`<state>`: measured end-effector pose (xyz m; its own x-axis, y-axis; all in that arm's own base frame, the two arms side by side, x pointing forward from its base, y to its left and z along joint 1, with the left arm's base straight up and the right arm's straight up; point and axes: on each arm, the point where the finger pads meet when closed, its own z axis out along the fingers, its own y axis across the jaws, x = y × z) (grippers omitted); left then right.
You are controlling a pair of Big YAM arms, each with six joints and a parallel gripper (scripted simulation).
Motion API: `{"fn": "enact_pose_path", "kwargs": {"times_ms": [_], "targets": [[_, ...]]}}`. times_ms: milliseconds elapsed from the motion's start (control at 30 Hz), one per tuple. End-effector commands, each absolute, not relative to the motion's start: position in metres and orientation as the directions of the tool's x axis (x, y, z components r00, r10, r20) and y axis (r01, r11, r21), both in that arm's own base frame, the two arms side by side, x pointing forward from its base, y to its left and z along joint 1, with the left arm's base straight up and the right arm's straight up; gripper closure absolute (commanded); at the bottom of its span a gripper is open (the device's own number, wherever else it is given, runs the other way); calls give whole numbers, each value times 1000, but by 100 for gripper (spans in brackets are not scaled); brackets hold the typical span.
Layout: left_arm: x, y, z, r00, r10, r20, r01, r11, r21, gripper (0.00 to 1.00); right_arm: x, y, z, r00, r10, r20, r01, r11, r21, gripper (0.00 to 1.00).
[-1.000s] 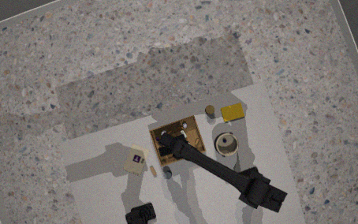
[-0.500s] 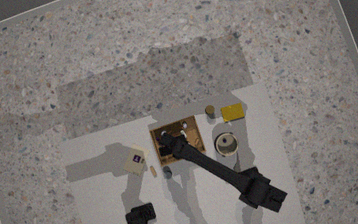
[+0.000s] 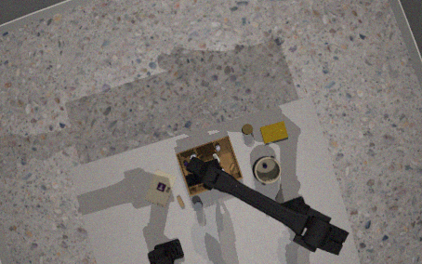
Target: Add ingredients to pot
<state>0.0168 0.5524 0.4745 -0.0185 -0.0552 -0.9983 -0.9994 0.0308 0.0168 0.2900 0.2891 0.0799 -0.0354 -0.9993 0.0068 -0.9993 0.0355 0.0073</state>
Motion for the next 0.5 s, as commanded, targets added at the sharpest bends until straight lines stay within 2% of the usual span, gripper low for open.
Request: {"fn": "enact_pose_path", "kwargs": {"times_ms": [0,467], "targets": [[8,545,501,0,0,-1000,-1000,13,0,0,311,304,133,-39,-998,-54,-998,41,-53,100],[8,545,501,0,0,-1000,-1000,13,0,0,309,302,166,-39,-998,-55,-998,42,-54,100]]}}
